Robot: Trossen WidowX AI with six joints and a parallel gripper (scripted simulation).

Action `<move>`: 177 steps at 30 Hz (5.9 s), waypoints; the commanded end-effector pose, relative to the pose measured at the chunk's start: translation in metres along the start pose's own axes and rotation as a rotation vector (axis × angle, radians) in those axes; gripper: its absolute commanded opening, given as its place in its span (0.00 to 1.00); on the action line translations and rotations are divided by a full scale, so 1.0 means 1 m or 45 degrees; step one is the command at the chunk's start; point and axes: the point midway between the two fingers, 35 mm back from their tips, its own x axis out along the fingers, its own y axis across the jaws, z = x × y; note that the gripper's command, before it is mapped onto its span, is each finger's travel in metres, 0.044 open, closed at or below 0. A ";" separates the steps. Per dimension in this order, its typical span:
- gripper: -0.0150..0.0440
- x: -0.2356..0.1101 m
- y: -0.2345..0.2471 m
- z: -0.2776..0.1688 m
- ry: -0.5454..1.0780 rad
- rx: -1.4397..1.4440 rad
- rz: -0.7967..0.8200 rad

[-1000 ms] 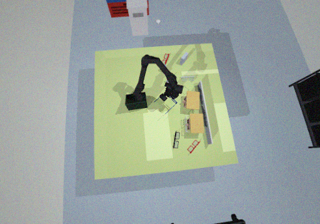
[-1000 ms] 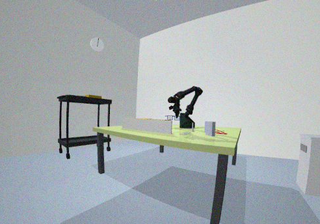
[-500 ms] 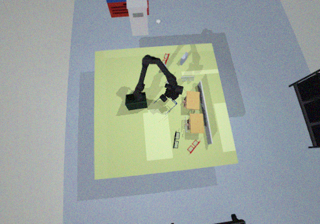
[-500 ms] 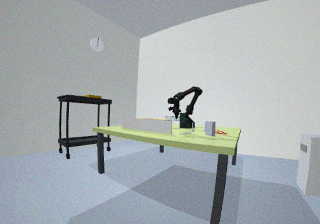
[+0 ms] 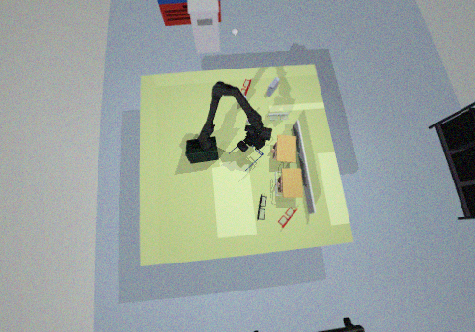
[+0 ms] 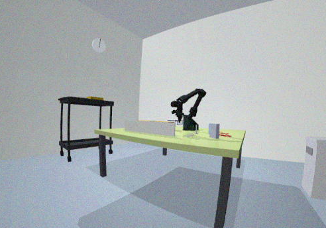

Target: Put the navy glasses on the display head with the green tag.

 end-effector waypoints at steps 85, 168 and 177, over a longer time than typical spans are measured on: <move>0.44 0.072 -0.001 -0.005 0.008 0.000 0.005; 0.49 0.058 -0.009 -0.005 0.012 0.008 0.002; 0.49 0.073 -0.010 -0.006 0.015 0.008 0.003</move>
